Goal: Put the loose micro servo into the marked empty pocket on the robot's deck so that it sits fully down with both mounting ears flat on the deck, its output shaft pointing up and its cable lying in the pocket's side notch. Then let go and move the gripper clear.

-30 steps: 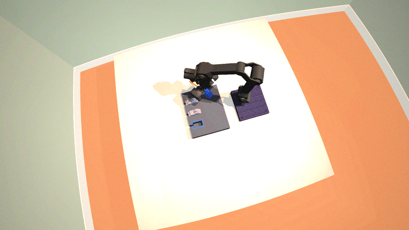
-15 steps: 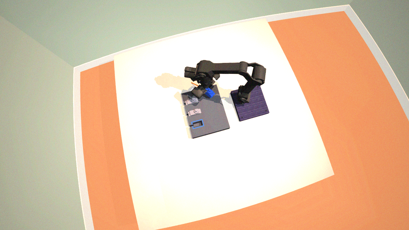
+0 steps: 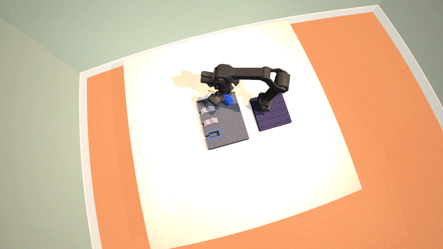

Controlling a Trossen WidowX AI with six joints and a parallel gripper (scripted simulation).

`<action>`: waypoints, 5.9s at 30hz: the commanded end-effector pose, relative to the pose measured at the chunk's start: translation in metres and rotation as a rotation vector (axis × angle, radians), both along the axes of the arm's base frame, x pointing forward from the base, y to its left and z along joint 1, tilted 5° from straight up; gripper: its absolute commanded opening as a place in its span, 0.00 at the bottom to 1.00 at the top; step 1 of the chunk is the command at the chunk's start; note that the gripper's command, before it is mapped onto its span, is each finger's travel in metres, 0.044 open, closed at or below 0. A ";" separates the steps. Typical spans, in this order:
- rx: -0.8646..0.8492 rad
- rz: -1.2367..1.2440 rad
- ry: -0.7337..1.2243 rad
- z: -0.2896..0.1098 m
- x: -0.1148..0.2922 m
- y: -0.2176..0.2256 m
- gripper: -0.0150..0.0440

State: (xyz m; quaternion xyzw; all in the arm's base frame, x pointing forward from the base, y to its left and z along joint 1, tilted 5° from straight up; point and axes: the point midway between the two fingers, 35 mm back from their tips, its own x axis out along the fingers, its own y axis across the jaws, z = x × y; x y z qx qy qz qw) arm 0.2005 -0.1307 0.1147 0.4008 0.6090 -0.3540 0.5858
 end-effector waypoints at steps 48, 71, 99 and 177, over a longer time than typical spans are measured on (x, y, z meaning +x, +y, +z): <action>0.009 0.003 -0.015 0.015 0.038 0.151 0.25; 0.006 0.390 -0.046 0.017 0.041 0.174 0.25; -0.005 0.987 -0.094 0.018 0.051 0.172 0.25; -0.010 0.987 -0.101 -0.016 0.152 0.162 0.25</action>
